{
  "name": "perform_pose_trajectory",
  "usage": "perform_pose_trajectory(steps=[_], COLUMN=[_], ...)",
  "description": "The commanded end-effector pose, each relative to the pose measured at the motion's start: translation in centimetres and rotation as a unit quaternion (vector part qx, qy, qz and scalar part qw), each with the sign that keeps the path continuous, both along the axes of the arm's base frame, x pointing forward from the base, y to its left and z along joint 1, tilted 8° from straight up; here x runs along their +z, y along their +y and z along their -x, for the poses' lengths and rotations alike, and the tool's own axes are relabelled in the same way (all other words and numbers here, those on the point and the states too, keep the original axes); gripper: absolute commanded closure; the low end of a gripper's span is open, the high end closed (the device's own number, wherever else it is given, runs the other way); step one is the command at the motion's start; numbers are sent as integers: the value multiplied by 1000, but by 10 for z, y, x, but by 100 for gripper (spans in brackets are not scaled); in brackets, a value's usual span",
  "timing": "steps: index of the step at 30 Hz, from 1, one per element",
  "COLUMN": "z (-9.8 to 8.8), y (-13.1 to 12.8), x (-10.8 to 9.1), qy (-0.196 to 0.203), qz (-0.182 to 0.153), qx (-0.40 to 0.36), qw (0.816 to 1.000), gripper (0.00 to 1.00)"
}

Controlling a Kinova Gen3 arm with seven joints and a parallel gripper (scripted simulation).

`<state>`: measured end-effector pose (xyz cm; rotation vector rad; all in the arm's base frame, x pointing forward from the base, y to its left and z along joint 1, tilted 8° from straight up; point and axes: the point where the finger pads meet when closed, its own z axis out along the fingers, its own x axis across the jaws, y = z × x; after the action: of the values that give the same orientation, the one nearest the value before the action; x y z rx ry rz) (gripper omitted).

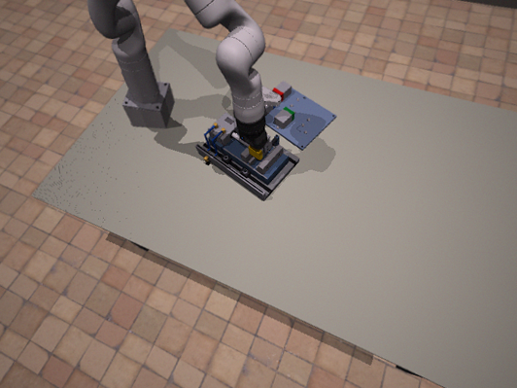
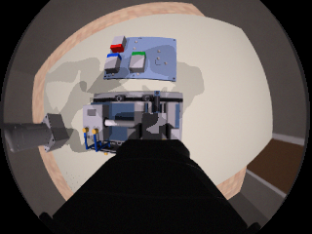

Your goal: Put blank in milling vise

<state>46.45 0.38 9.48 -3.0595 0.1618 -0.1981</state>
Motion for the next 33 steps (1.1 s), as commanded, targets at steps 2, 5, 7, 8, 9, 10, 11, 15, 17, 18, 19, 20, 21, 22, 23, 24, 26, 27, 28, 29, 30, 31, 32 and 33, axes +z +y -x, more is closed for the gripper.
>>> perform_pose_trajectory(steps=[2,5,7,8,9,10,11,15,17,18,19,20,21,22,23,24,26,27,28,29,30,31,32,33], z=[-1,-1,-1,-1,-1,-1,-1,-1,-1,-1,-1,-1,-1,-1,-1,-1,-1,-1,-1,-1,-1,-1,-1,-1], y=[0,0,0,0,0,0,0,0,0,0,0,0,0,0,0,0,0,0,0,0,0,0,0,0], x=[-1,1,0,0,0,0,0,0,-1,-1,-1,1,1,1,0,0,0,0,0,0,0,0,0,-1], qy=[-1,-1,-1,-1,-1,-1,-1,-1,-1,-1,-1,-1,-1,-1,-1,-1,-1,-1,-1,-1,-1,-1,-1,-1], qz=[0,0,0,0,0,0,0,0,0,0,0,0,0,0,0,0,0,0,0,0,0,0,0,0], qx=[-6,-1,-2,-3,-3,-3,-4,-5,-6,-6,-6,-1,-1,-1,-2,-2,-3,-3,-4,-4,-5,-5,-5,-6], qw=[1000,1000,1000,1000,1000,1000,1000,1000,1000,1000,1000,1000,1000,1000,1000,1000,1000,1000,1000,1000,1000,1000,1000,1000], gripper=[100,100,100,100,100,100,100,100,100,100,100,100,100,100,100,100,100,100,100,100,100,100,100,100])
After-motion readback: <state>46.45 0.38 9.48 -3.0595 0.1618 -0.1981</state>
